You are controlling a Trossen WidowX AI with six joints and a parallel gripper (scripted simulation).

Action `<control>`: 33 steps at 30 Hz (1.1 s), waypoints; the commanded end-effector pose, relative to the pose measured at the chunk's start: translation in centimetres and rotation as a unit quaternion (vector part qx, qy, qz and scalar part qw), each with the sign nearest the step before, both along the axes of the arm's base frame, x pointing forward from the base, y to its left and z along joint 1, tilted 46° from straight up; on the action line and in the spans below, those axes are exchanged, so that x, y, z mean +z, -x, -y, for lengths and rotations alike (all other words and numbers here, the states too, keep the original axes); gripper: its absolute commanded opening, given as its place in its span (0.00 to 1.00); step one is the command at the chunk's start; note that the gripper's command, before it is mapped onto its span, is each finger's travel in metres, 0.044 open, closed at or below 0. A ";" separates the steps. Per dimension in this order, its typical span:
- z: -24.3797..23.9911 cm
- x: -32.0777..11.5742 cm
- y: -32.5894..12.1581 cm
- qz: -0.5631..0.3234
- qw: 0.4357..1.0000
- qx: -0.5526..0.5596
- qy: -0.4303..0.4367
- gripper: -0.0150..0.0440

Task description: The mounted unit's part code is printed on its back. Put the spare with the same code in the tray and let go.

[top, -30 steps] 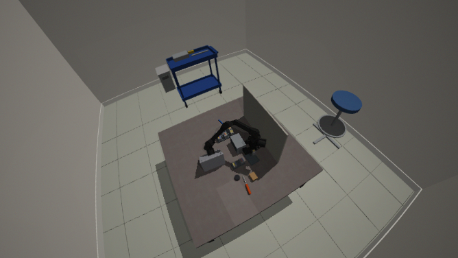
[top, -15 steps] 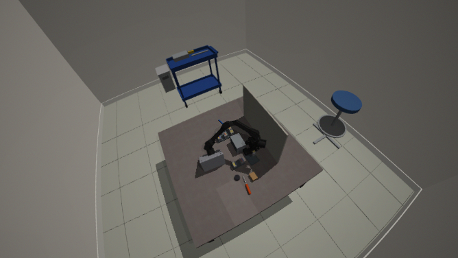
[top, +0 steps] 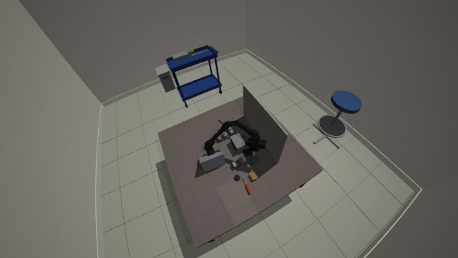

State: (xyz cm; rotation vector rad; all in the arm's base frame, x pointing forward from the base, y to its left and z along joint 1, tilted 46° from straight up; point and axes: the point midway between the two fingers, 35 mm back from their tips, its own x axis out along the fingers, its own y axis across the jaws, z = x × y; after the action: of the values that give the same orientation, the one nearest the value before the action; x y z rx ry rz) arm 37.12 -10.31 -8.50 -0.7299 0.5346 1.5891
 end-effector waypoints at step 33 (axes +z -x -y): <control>-2.3 -2.2 0.2 0.000 1.000 -0.003 -0.004 0.25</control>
State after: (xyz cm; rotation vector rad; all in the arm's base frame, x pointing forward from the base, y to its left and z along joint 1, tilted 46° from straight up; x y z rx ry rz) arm 36.95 -8.26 -10.49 -0.7294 0.5331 1.5889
